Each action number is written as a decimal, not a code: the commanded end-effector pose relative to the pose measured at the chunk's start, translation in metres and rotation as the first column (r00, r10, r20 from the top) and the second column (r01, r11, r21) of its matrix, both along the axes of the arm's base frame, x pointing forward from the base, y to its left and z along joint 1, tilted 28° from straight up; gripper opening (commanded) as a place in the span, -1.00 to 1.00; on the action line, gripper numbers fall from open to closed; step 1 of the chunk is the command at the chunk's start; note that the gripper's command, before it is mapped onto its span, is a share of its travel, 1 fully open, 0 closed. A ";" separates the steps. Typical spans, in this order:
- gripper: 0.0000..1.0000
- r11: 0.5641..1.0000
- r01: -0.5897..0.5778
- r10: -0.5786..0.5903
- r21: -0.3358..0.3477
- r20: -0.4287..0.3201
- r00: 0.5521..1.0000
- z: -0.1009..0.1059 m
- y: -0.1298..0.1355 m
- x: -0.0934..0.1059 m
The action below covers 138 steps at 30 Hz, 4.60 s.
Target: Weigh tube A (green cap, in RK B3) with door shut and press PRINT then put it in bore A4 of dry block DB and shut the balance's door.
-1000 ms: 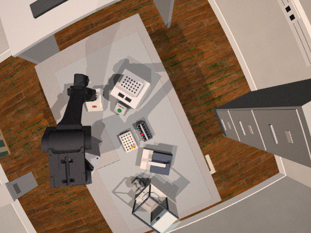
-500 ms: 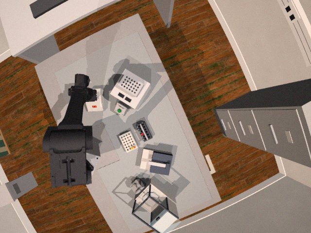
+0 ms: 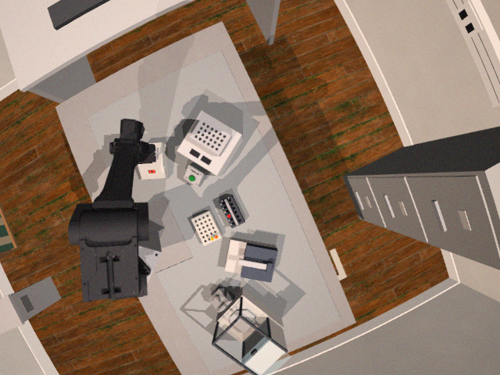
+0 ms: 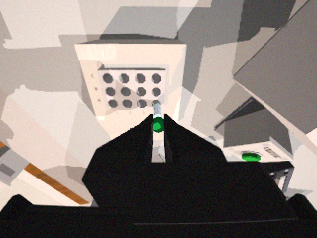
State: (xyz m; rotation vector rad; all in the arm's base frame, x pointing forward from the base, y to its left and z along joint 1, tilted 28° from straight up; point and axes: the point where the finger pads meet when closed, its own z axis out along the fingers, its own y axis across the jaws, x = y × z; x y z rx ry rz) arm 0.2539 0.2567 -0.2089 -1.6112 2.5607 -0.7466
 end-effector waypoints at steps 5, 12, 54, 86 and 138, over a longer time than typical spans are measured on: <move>-0.82 1.000 0.013 -0.013 -0.015 0.005 1.000 -0.005 -0.009 0.009; -0.82 1.000 0.013 -0.013 -0.015 0.006 1.000 -0.005 -0.008 0.009; -0.82 1.000 0.017 -0.017 -0.014 0.007 1.000 -0.005 -0.009 0.009; -0.82 1.000 0.021 -0.021 -0.004 0.015 1.000 -0.010 -0.006 0.010; -0.82 1.000 0.013 -0.013 -0.007 0.011 1.000 -0.027 -0.009 0.014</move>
